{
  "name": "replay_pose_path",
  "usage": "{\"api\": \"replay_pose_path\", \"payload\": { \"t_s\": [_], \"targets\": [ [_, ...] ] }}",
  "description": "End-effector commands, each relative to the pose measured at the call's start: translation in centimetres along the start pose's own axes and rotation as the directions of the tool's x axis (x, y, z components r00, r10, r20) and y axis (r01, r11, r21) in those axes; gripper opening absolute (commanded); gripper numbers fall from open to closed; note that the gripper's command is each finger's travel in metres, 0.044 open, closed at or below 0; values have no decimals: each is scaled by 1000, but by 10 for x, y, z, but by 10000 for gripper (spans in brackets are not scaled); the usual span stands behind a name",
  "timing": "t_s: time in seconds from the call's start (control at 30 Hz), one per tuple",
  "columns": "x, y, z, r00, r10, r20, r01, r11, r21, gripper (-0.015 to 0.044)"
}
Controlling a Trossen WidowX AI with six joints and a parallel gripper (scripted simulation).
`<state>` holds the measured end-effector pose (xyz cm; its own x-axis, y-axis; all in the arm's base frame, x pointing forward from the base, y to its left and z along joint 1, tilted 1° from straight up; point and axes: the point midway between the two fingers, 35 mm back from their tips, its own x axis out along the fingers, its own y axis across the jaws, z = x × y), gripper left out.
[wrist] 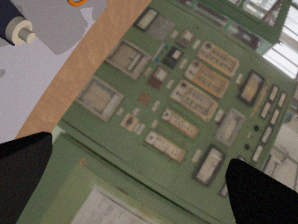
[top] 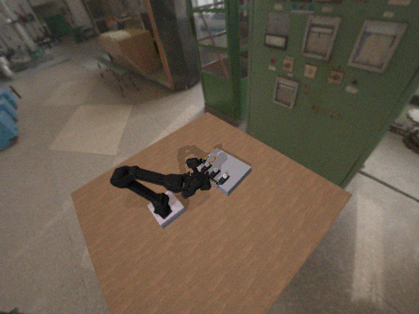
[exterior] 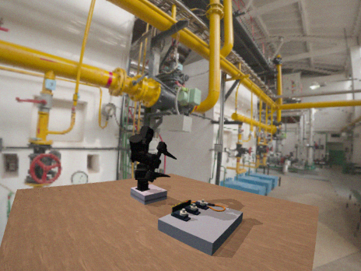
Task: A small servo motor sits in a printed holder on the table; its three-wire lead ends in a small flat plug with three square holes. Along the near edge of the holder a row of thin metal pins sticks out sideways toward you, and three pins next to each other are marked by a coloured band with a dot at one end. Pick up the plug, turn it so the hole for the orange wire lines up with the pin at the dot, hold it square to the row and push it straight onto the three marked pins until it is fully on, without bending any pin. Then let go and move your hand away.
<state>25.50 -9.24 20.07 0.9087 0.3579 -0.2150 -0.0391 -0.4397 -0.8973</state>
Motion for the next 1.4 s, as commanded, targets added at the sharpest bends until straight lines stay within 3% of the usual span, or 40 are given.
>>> {"api": "replay_pose_path", "payload": {
  "t_s": [0.0, 0.33, 0.87, 1.37],
  "targets": [
    [0, 0, 0, 1000, 1, 0, -1, 1000, 2, 374],
    [10, -5, 0, 999, 35, -7, -34, 991, 131, 115],
    [31, -21, -3, 994, 91, -57, -58, 902, 428, 115],
    [47, -44, -5, 986, 101, -130, 13, 737, 676, 115]
  ]
}}
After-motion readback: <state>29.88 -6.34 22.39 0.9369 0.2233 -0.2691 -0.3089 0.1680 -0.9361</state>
